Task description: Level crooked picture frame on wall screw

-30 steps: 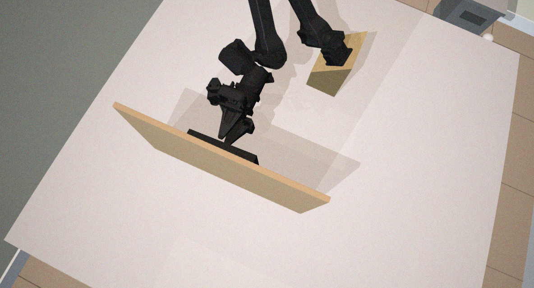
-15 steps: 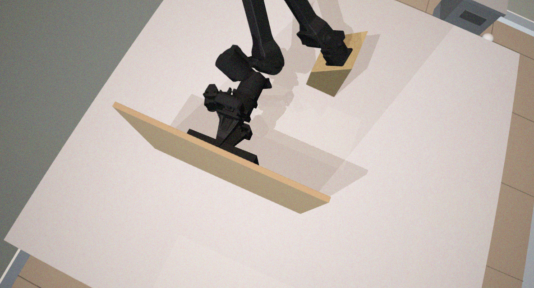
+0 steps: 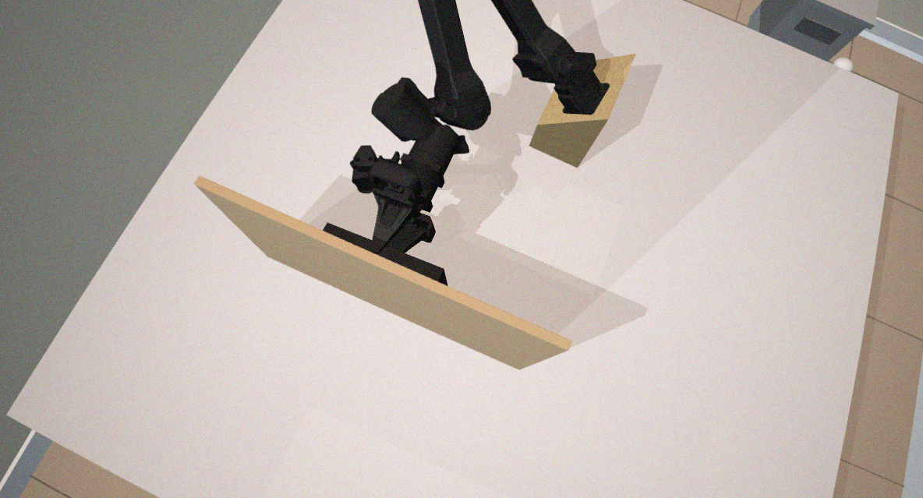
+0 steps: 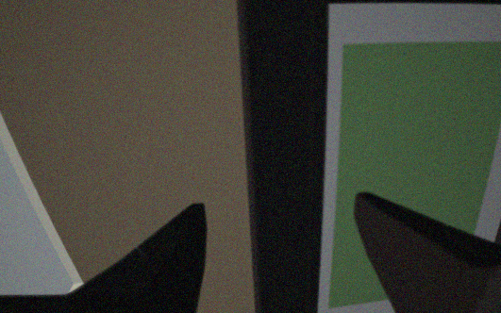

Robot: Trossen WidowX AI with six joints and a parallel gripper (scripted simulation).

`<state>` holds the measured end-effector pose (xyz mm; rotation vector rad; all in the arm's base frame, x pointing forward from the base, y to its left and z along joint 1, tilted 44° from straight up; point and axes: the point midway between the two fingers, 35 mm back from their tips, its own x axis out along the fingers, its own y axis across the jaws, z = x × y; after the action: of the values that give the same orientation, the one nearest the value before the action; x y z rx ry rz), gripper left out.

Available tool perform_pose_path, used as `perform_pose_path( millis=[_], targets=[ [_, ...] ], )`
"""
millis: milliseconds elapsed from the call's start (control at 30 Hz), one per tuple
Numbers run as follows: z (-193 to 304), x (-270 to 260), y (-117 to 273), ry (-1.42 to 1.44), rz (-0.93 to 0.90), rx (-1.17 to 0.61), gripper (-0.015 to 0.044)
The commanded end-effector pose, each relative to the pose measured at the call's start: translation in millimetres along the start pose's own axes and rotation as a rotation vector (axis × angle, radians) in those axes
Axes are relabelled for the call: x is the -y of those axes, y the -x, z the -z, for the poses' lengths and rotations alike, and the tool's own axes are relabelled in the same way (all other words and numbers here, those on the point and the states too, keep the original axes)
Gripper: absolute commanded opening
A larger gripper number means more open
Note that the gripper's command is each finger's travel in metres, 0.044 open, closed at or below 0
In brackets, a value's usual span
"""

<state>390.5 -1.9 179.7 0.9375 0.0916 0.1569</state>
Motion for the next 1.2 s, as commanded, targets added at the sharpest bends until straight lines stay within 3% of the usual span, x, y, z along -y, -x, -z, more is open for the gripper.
perform_pose_path(
  millis=[0,967,1167],
  targets=[
    [-1.1,-0.9,-0.6,0.000,-0.002,0.005,0.0260],
    [-1.8,-1.3,-1.0,0.000,-0.002,0.005,0.0260],
    [-1.8,-1.3,-1.0,0.000,-0.002,0.005,0.0220]
  ],
)
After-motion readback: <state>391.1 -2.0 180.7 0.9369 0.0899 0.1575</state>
